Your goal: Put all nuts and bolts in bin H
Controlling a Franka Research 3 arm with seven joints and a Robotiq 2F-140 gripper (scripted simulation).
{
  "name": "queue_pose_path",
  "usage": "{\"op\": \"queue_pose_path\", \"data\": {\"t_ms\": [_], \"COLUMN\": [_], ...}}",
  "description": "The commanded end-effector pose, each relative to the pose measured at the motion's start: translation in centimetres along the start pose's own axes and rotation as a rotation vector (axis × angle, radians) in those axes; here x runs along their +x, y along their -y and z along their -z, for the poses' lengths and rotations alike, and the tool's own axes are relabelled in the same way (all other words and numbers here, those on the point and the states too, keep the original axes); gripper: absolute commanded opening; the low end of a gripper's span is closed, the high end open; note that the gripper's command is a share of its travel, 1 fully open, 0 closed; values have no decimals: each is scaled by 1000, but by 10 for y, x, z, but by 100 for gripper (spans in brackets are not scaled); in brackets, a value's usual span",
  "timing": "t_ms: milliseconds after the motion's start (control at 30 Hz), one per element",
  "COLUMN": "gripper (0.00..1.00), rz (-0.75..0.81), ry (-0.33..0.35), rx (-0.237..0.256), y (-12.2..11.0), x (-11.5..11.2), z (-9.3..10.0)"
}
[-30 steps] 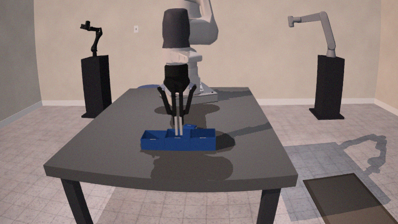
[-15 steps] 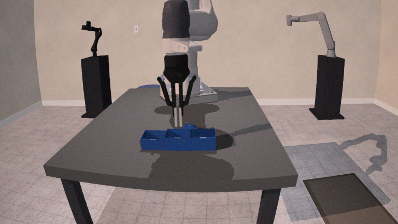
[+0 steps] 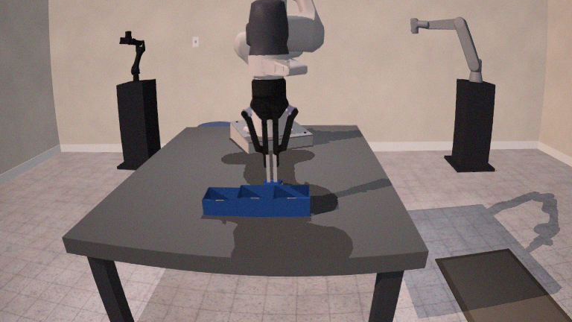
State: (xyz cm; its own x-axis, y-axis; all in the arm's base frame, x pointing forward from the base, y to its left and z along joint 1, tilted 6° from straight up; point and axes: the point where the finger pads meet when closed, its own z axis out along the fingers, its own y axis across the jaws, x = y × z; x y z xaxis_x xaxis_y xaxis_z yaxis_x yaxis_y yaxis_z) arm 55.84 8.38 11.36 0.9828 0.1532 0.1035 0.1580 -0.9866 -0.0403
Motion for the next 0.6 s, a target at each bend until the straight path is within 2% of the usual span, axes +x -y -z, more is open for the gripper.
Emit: {"op": "queue_pose_path", "data": {"t_ms": [0,133,267,400,567], "gripper": [5,5,5,5,5], "rz": [-34,-34,-34,-34,-34], "ry": [0,0,0,0,0], "rx": [-5,-5,-5,-5,-5], "y": [19,39,48,48,48], "x": [2,4,5,5,5], "z": [1,1,1,1,-12]}}
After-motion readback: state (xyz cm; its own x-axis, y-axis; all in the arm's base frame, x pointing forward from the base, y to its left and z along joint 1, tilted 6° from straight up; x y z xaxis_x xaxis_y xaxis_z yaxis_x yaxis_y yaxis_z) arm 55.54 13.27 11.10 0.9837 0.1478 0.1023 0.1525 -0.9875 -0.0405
